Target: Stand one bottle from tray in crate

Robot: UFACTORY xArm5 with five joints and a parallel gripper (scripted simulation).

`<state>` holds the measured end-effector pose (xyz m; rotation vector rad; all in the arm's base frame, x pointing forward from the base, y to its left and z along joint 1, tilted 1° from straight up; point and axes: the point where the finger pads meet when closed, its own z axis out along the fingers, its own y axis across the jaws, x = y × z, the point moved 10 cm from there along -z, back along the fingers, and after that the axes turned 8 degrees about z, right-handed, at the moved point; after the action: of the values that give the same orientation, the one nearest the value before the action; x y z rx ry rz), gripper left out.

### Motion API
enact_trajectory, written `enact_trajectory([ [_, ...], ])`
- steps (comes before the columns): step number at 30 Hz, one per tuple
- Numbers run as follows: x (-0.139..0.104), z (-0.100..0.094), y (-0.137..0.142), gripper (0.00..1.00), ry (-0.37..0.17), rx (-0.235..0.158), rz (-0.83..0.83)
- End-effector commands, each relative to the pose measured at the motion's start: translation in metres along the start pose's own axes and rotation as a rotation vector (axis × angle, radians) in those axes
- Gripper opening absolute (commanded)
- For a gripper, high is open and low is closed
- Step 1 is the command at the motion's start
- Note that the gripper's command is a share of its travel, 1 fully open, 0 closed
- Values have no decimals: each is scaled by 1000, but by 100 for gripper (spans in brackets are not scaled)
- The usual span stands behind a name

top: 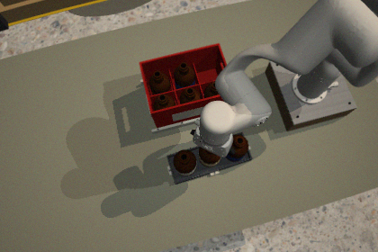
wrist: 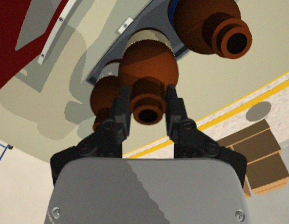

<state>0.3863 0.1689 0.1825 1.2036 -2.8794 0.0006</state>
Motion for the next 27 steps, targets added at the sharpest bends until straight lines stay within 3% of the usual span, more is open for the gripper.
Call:
enact_trajectory([
  [1, -1, -6, 0, 0, -4, 2, 0],
  [27, -2, -22, 1, 0, -4, 2, 0],
])
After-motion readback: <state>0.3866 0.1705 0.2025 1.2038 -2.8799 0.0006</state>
